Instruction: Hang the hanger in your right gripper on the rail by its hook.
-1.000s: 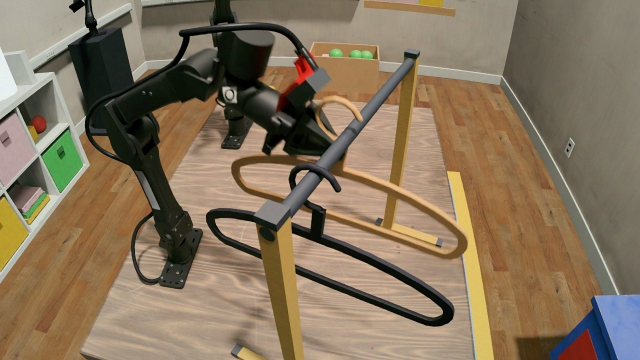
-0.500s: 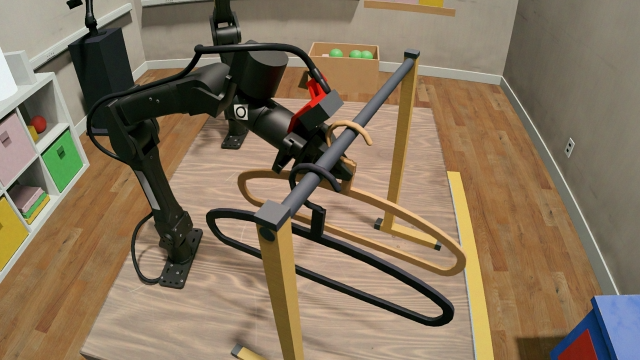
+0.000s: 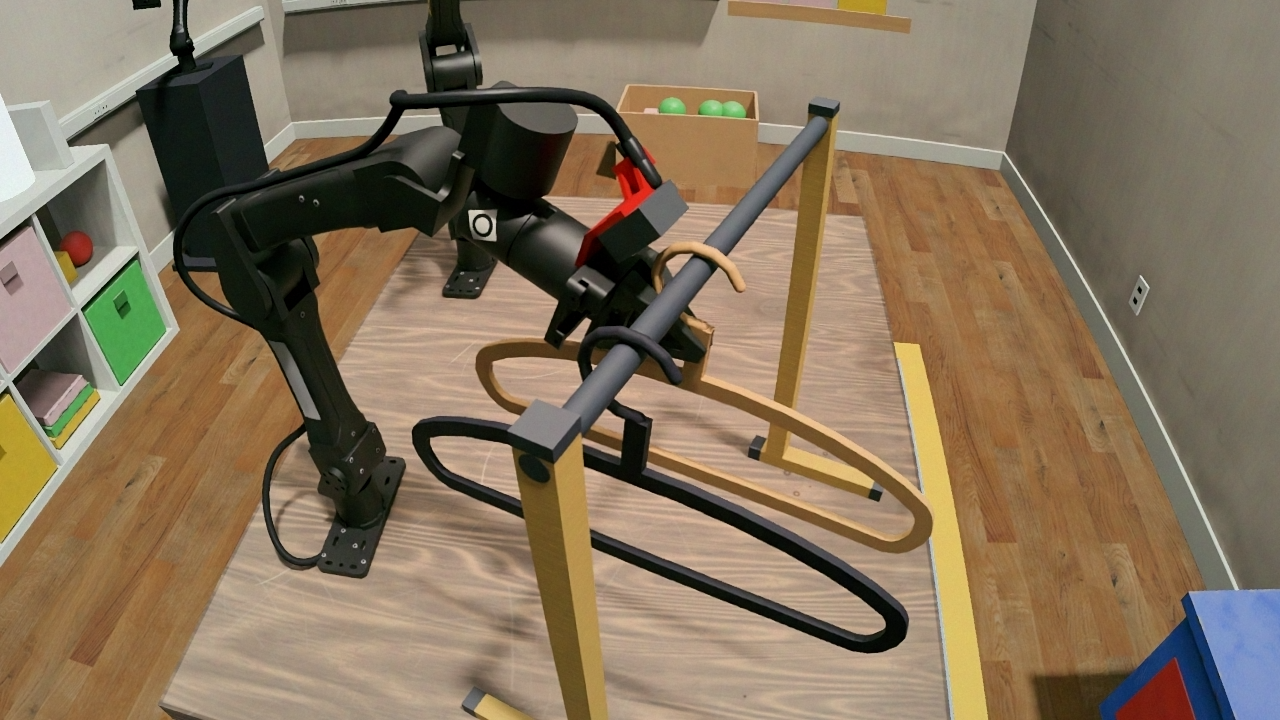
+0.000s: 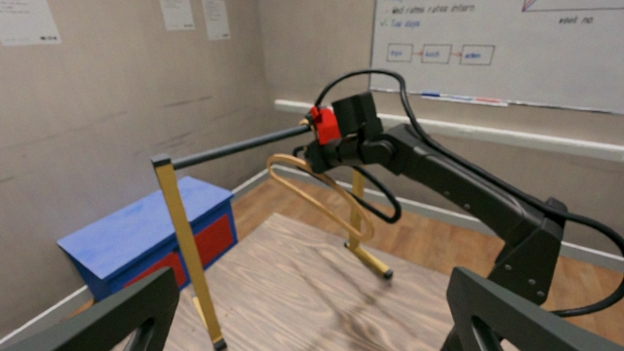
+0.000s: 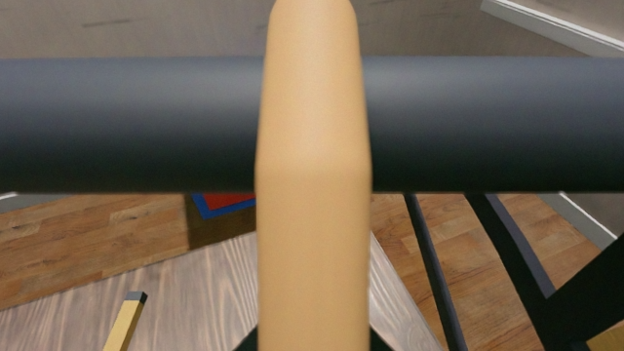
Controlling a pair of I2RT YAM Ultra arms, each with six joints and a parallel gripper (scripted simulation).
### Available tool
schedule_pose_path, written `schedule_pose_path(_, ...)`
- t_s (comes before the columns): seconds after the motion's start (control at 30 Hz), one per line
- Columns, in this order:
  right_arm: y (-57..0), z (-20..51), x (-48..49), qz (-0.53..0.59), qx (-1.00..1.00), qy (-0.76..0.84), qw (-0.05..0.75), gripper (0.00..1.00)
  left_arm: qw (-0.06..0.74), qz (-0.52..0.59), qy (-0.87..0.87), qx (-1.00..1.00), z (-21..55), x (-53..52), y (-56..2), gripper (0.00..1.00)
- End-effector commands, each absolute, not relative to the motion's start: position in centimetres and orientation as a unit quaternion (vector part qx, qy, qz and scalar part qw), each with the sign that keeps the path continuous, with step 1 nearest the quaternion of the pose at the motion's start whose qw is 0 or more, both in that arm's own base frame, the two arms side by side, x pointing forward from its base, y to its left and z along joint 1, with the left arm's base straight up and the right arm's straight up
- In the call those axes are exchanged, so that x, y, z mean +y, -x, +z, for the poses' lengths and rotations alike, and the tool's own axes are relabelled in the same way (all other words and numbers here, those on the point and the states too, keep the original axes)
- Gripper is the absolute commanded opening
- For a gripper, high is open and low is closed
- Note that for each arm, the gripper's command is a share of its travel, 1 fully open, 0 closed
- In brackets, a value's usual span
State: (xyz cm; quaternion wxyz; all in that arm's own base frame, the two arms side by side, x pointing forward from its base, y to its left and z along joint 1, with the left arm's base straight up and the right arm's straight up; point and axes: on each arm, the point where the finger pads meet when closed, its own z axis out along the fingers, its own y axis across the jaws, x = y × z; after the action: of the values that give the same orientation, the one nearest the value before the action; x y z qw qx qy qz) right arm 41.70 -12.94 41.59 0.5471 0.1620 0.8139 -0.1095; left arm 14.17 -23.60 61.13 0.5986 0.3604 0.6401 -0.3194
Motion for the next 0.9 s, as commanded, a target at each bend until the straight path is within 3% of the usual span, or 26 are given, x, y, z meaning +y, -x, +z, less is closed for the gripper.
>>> schedule_pose_path(0.0,-41.4,42.6,-12.9,-0.111,0.806,-0.161,0.559,0.13,0.597,-0.321,-0.361,0.641,61.2,-23.8,-14.1,1.0)
schedule_pose_path(0.13,-40.5,41.7,-12.3,-0.103,0.815,-0.161,0.547,0.58,0.597,-0.321,-0.361,0.641,61.2,-23.8,-14.1,1.0)
schedule_pose_path(0.17,-40.3,41.7,-12.2,-0.104,0.815,-0.161,0.547,0.63,0.597,-0.321,-0.361,0.641,61.2,-23.8,-14.1,1.0)
schedule_pose_path(0.4,-38.6,44.5,-11.5,-0.108,0.8,-0.164,0.567,0.65,0.597,-0.321,-0.361,0.641,61.2,-23.8,-14.1,1.0)
schedule_pose_path(0.73,-28.9,49.2,-7.8,-0.106,0.791,-0.165,0.579,0.65,0.597,-0.321,-0.361,0.641,61.2,-23.8,-14.1,1.0)
schedule_pose_path(0.87,-28.1,48.8,-7.4,-0.107,0.8,-0.165,0.567,0.65,0.597,-0.321,-0.361,0.641,61.2,-23.8,-14.1,1.0)
